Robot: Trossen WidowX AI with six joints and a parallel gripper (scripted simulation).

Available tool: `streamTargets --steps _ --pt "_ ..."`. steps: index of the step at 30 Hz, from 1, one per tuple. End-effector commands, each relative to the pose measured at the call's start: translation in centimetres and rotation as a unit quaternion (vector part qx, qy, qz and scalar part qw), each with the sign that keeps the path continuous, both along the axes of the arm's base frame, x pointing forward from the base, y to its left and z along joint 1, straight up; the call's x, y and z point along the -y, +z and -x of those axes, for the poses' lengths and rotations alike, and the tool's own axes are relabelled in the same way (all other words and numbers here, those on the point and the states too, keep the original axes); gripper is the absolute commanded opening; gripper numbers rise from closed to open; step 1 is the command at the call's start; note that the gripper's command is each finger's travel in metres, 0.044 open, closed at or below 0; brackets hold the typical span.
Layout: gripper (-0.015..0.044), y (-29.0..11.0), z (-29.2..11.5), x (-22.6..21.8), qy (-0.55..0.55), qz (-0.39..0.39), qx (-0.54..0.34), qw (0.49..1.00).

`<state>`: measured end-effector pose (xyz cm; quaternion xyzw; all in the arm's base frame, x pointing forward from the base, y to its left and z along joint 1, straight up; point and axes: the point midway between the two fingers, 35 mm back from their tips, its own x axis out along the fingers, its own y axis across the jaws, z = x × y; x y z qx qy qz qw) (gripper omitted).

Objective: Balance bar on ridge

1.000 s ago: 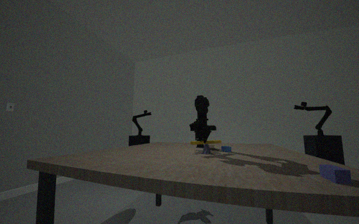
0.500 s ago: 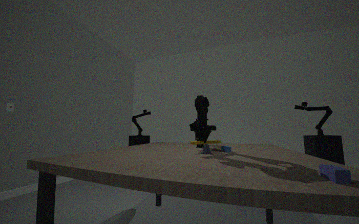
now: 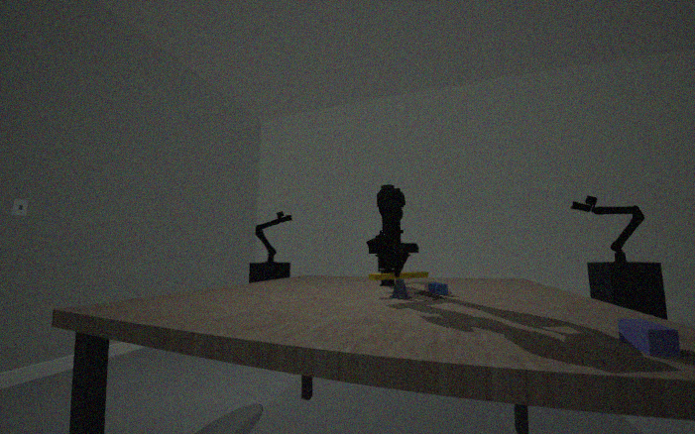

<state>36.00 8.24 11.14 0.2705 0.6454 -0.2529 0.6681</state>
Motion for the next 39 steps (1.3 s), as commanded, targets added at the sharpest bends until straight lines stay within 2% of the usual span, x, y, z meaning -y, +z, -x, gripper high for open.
streamTargets --steps 1,8,12,21,39 --pt "0.0264 0.0 0.0 0.0 0.000 0.000 0.000 1.000" --pt "0.0440 0.0 0.0 0.0 0.000 0.000 0.000 1.000" --pt "0.0440 0.7 -0.1 0.0 0.000 0.000 0.001 1.000" --pt "0.0440 9.8 0.4 0.1 0.000 -0.003 0.014 1.000" --pt "0.0440 10.0 0.4 0.1 0.000 -0.003 0.014 1.000"
